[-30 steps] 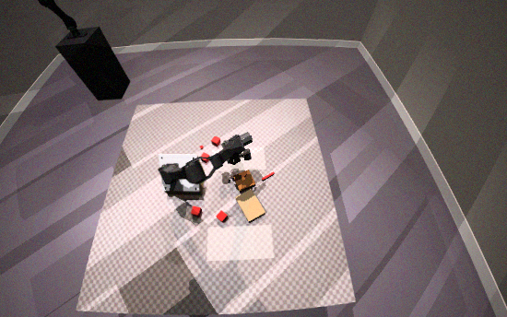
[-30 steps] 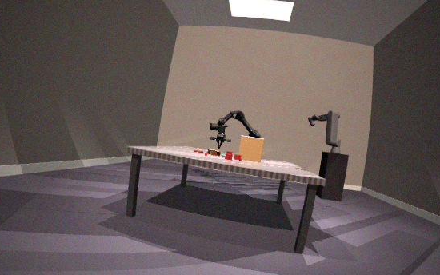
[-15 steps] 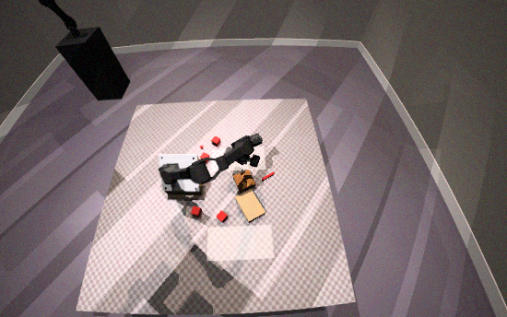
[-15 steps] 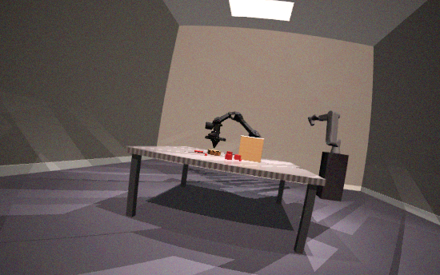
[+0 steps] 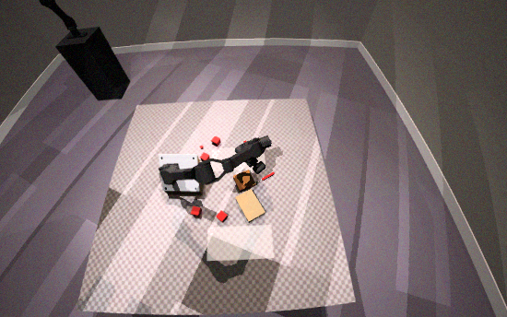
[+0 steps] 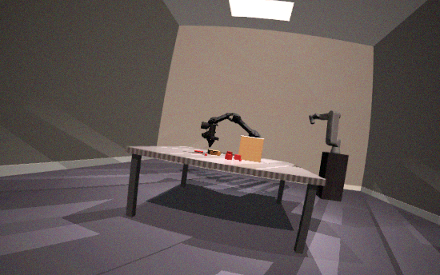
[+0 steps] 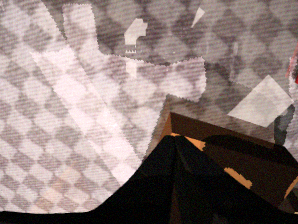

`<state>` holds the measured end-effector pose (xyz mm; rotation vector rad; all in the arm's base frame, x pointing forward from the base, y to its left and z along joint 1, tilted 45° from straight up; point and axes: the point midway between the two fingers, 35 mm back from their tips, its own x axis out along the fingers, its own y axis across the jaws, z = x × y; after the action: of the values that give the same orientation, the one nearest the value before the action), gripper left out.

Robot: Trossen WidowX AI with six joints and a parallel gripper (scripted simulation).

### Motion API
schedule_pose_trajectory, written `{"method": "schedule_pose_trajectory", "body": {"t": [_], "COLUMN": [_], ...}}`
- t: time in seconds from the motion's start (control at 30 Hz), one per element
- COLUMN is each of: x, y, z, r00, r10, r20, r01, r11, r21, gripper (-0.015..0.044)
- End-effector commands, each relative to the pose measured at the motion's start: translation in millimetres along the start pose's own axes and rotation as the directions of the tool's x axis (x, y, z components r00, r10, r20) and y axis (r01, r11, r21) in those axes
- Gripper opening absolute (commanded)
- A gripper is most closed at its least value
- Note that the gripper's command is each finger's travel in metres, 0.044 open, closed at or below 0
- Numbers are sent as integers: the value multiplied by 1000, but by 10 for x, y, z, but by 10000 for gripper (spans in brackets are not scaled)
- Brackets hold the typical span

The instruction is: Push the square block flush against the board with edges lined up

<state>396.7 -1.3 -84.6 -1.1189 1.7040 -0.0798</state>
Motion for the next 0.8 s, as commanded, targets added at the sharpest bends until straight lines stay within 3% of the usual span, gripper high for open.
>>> {"method": "schedule_pose_trajectory", "body": {"t": [0.0, 0.17, 0.37, 0.5, 0.77], "x": [-7, 0, 31, 523, 553], "y": [-111, -217, -222, -229, -226], "z": [64, 119, 123, 120, 110], "r00": [1000, 1000, 1000, 1000, 1000], "r10": [-7, -9, -9, -10, -11], "r20": [1, 0, 0, -1, -2], "r01": [6, 8, 8, 10, 11], "r11": [990, 959, 957, 957, 958], "r21": [137, 283, 288, 288, 288], "gripper": [0, 0, 0, 0, 0]}}
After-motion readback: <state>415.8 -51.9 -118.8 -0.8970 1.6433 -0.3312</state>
